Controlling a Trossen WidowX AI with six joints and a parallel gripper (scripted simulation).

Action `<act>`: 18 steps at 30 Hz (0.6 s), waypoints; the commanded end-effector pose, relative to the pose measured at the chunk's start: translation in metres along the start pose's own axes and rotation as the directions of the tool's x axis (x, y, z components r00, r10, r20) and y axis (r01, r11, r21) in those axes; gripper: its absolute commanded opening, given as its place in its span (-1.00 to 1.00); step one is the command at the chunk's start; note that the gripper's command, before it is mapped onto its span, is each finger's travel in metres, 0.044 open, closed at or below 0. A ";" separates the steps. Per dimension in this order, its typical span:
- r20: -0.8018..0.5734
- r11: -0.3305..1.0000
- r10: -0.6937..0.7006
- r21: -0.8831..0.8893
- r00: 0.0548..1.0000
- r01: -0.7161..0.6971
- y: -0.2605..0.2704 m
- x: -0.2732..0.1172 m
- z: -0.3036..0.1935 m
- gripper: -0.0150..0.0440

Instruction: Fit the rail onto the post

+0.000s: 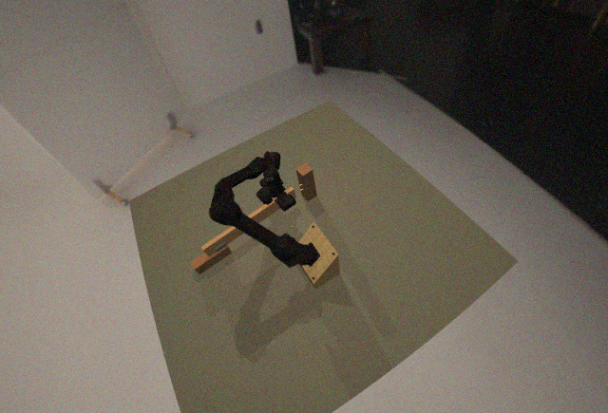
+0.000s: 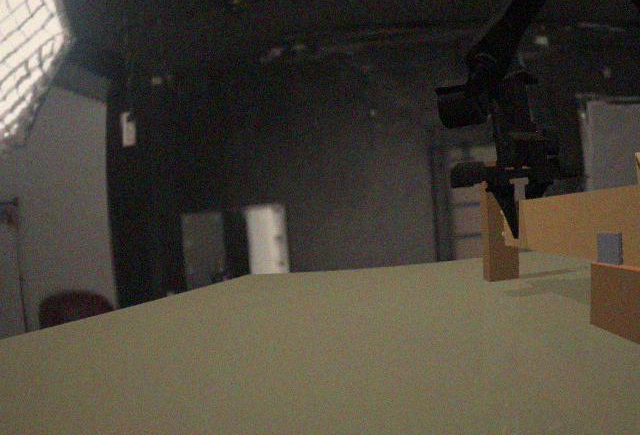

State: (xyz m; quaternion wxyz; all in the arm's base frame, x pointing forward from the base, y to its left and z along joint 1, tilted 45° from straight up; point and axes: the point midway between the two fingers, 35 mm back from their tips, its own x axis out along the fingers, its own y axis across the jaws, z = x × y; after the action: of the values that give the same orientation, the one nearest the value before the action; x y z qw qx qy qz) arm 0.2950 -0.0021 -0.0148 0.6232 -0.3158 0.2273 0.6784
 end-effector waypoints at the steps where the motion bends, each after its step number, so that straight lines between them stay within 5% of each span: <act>1: -0.003 1.000 -0.008 0.000 1.000 0.008 0.000 -0.003 0.000 -0.49; 18: -0.003 1.000 -0.008 0.000 1.000 0.008 0.000 -0.001 0.000 -0.49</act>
State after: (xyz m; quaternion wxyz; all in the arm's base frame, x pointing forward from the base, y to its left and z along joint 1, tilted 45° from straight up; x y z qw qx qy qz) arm 0.2940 -0.0019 -0.0153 0.6232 -0.3152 0.2276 0.6786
